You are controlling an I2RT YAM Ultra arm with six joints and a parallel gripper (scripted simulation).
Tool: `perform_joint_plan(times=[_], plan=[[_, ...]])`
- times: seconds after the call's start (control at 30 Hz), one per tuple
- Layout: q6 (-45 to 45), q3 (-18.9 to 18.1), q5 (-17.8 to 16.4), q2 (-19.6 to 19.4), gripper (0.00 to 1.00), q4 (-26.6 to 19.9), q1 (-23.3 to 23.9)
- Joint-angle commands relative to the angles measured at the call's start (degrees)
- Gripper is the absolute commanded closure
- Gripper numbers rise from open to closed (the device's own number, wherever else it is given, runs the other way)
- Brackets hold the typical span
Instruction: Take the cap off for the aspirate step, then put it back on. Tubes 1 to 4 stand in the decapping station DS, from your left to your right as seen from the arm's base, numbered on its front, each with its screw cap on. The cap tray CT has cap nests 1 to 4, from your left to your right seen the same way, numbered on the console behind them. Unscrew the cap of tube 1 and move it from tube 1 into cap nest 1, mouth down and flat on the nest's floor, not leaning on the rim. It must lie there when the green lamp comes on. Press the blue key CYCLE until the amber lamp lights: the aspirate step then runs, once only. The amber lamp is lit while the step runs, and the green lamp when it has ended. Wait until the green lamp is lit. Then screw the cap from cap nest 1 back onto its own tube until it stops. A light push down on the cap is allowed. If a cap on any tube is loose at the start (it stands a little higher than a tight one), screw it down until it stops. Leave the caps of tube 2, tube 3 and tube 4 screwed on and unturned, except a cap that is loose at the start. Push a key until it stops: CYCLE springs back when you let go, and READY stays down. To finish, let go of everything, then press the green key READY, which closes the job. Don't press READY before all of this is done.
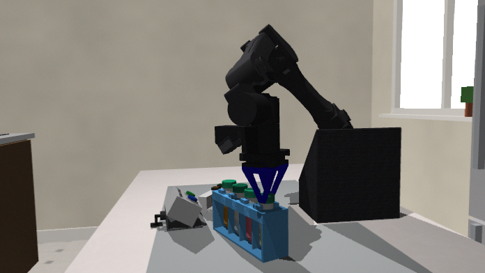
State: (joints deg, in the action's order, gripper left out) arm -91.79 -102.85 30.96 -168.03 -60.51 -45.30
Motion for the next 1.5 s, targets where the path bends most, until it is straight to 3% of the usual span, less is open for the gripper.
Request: perform_joint_plan(times=[0.0,0.1,0.17,0.67,0.73,1.23,1.3,1.47], plan=[[11.94,-0.18,0.31,0.4,1.0,0.03,-0.32],[20.53,-0.2,0.31,0.41,1.0,0.01,-0.33],[20.53,-0.2,0.31,0.41,1.0,0.01,-0.33],[63.47,-0.25,0.28,0.43,1.0,-0.07,-0.36],[63.47,-0.25,0.28,0.43,1.0,-0.07,-0.36],[106.41,-0.3,0.26,0.45,1.0,-0.15,-0.39],[106.41,-0.3,0.26,0.45,1.0,-0.15,-0.39],[120.73,-0.32,0.25,0.45,1.0,-0.18,-0.4]])
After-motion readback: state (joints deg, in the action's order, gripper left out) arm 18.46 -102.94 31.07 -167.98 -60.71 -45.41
